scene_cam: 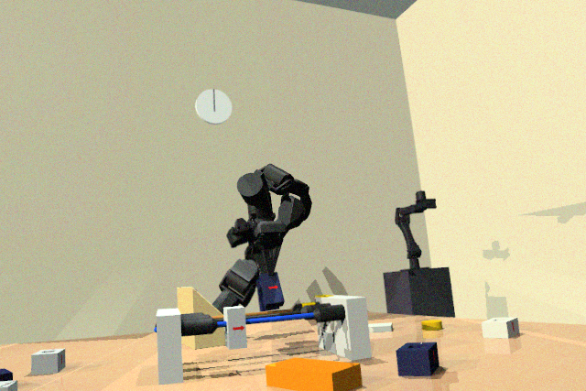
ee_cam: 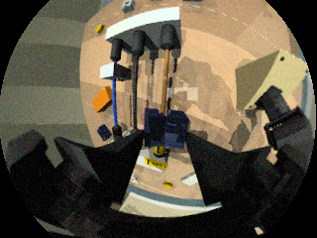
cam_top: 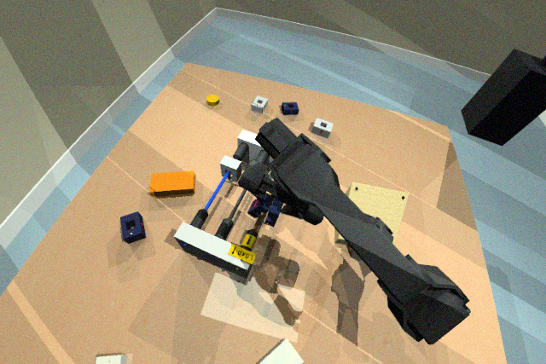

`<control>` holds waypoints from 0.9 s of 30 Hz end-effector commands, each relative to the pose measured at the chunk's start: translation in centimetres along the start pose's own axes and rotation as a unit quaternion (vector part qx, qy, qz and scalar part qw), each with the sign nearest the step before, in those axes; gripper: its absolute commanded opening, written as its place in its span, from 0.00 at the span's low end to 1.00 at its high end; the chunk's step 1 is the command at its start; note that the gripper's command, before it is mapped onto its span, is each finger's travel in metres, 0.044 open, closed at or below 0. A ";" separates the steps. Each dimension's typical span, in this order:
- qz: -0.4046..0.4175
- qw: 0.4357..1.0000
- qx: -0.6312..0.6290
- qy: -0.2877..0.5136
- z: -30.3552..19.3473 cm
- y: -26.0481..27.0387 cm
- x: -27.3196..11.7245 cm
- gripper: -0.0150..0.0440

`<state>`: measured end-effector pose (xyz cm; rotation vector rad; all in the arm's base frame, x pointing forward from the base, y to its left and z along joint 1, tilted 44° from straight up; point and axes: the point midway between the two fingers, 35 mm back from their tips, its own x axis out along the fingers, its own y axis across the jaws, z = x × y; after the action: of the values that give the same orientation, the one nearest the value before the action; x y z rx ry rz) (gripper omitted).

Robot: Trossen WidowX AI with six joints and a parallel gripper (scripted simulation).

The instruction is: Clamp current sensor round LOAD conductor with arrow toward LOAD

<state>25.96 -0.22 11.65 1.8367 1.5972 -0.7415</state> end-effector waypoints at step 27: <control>0.003 1.000 0.003 0.003 -0.1 0.1 4.7 0.25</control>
<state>26.57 2.72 8.49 1.8413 1.5957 -0.7426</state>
